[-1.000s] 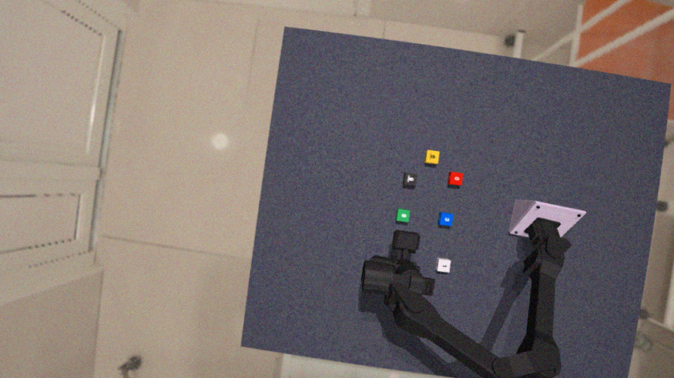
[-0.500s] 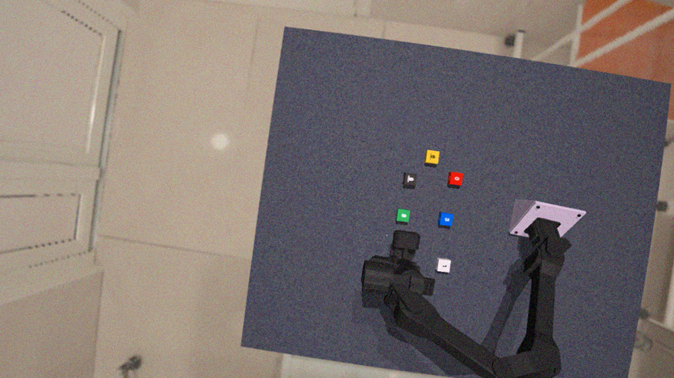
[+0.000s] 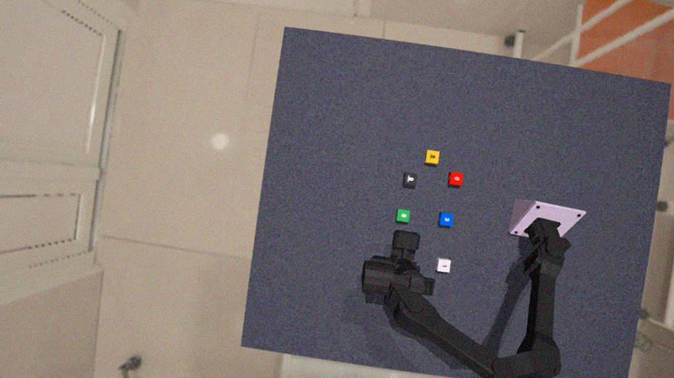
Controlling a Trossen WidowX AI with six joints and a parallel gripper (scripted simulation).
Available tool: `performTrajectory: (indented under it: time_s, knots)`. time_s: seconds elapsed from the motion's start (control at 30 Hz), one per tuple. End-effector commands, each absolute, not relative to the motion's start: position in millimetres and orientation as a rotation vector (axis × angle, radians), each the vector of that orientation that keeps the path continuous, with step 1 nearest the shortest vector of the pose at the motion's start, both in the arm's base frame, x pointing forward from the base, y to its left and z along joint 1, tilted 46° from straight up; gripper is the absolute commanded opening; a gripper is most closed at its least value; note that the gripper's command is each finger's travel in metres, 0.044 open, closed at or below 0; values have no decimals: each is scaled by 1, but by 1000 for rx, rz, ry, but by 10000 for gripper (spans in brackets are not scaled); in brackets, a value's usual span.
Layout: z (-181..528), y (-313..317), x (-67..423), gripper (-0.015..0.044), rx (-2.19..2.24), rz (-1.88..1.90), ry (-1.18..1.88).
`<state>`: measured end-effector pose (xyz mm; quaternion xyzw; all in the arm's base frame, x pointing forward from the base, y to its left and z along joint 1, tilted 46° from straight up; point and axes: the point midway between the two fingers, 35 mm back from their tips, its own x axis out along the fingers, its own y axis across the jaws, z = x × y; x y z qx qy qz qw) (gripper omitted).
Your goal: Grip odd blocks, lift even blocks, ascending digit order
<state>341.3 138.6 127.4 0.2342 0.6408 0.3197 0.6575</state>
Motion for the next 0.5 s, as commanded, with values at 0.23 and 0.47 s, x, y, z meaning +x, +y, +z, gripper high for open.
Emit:
performTrajectory:
  time_s: [0.23, 0.47]
  knots:
    - [128, 139, 341, 225, 534, 723, 1451]
    - [128, 139, 341, 400, 534, 723, 1451]
